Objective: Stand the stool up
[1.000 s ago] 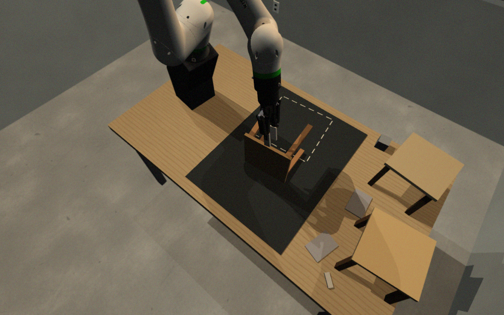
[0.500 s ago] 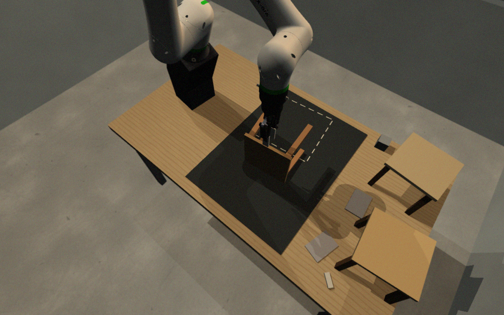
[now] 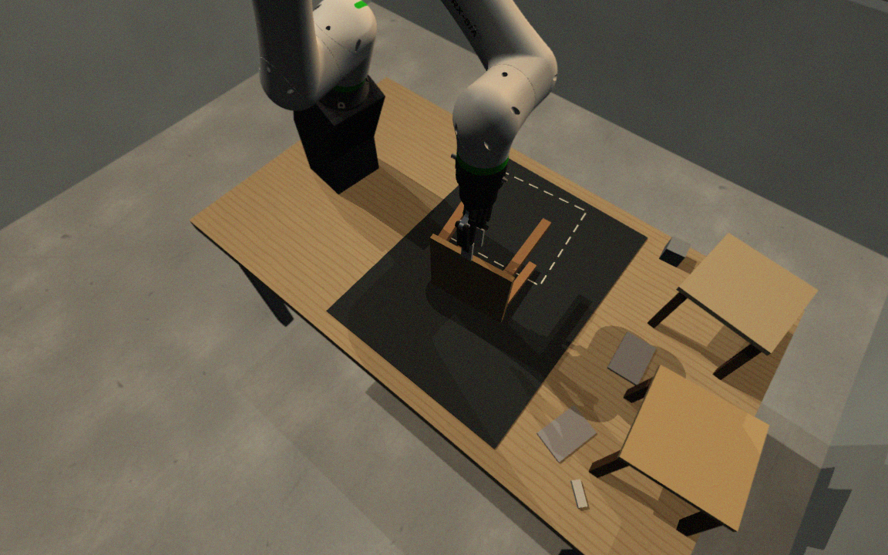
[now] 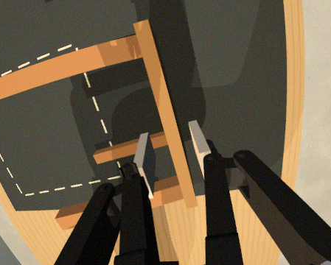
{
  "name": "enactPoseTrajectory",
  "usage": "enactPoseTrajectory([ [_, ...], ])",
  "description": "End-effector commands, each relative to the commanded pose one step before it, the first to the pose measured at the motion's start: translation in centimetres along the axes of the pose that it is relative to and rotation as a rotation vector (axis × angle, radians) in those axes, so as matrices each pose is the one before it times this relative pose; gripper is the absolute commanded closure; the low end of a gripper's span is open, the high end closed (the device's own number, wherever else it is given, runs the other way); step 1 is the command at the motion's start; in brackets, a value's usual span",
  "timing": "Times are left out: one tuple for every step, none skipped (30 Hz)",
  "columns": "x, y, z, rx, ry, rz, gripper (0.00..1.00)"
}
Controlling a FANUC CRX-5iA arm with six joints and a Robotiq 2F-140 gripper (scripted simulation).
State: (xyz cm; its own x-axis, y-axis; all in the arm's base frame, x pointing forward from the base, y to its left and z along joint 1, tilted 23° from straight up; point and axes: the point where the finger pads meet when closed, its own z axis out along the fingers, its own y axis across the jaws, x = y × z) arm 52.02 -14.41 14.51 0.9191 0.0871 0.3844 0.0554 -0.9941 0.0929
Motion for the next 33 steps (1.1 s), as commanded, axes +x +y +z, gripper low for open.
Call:
enactPoseTrajectory([
  [0.067,0.029,0.377,-0.00060,0.00150,-0.00009,0.67],
  [0.000,0.000,0.226,0.00000,0.00000,0.00000,0.67],
  [0.000,0.000,0.254,0.00000,0.00000,0.00000,0.67],
  [0.000,0.000,0.000,0.00000,0.00000,0.00000,0.67],
  [0.000,0.000,0.000,0.00000,0.00000,0.00000,0.67],
  [0.000,0.000,0.280,0.00000,0.00000,0.00000,0.67],
  [0.000,0.000,0.305,0.00000,0.00000,0.00000,0.67],
  [0.001,0.000,0.326,0.00000,0.00000,0.00000,0.67],
  [0.000,0.000,0.346,0.00000,0.00000,0.00000,0.67],
  [0.000,0.000,0.363,0.00000,0.00000,0.00000,0.67],
  [0.000,0.000,0.376,0.00000,0.00000,0.00000,0.67],
  [0.001,0.000,0.386,0.00000,0.00000,0.00000,0.67],
  [0.000,0.000,0.394,0.00000,0.00000,0.00000,0.67],
  [0.000,0.000,0.398,0.00000,0.00000,0.00000,0.67],
  [0.000,0.000,0.399,0.00000,0.00000,0.00000,0.67],
  [0.000,0.000,0.397,0.00000,0.00000,0.00000,0.67],
  [0.001,0.000,0.392,0.00000,0.00000,0.00000,0.67],
  [0.001,0.000,0.384,0.00000,0.00000,0.00000,0.67],
  [0.000,0.000,0.373,0.00000,0.00000,0.00000,0.67],
  [0.000,0.000,0.360,0.00000,0.00000,0.00000,0.67],
  [0.000,0.000,0.000,0.00000,0.00000,0.00000,0.67],
  [0.000,0.000,0.000,0.00000,0.00000,0.00000,0.67],
  [0.000,0.000,0.344,0.00000,0.00000,0.00000,0.67],
  [0.001,0.000,0.327,0.00000,0.00000,0.00000,0.67],
  [0.000,0.000,0.307,0.00000,0.00000,0.00000,0.67],
  [0.000,0.000,0.285,0.00000,0.00000,0.00000,0.67],
  [0.000,0.000,0.263,0.00000,0.00000,0.00000,0.67],
  [0.000,0.000,0.239,0.00000,0.00000,0.00000,0.67],
  [0.000,0.000,0.214,0.00000,0.00000,0.00000,0.67],
  [0.000,0.000,0.188,0.00000,0.00000,0.00000,0.67],
  [0.000,0.000,0.163,0.00000,0.00000,0.00000,0.67],
  [0.000,0.000,0.137,0.00000,0.00000,0.00000,0.67],
  [0.000,0.000,0.113,0.00000,0.00000,0.00000,0.67],
])
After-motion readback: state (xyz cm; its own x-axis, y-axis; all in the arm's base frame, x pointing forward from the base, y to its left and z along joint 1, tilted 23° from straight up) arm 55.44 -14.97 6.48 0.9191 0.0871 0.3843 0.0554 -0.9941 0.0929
